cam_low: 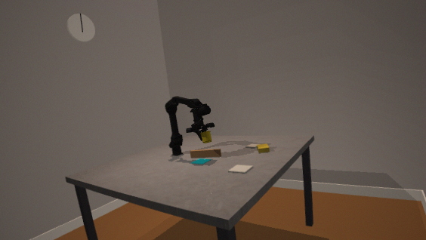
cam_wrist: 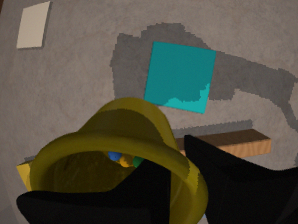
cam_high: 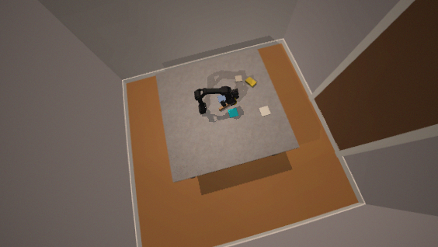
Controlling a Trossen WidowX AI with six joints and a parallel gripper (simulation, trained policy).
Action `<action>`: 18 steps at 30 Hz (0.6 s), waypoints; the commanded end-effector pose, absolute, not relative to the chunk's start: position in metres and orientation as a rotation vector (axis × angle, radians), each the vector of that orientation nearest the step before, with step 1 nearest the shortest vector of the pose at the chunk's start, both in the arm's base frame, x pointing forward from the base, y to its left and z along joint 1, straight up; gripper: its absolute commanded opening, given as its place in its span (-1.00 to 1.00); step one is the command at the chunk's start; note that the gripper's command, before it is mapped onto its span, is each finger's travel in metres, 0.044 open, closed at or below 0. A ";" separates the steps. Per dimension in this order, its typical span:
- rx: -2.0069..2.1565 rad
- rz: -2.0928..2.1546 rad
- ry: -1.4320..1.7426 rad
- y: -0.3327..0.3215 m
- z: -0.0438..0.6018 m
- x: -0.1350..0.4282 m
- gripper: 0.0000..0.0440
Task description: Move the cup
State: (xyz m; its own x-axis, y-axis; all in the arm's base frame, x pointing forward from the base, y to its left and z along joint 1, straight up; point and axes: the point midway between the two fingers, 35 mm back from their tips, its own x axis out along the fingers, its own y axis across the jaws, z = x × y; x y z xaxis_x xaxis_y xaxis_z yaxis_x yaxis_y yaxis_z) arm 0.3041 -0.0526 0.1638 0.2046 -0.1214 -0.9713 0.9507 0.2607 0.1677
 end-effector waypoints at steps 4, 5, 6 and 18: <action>1.023 -0.990 1.033 -0.076 0.152 0.312 -1.00; 1.026 -0.993 1.029 -0.079 0.149 0.312 -1.00; 1.028 -0.997 1.026 -0.081 0.147 0.313 -1.00; 1.051 -1.032 1.003 -0.100 0.115 0.313 -0.99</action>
State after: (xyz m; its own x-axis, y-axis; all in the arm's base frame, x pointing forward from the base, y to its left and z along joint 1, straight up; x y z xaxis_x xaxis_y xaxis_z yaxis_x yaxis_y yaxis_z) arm 0.3142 -0.0948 0.1254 0.2175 -0.1569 -0.9634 0.9657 0.1782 0.1890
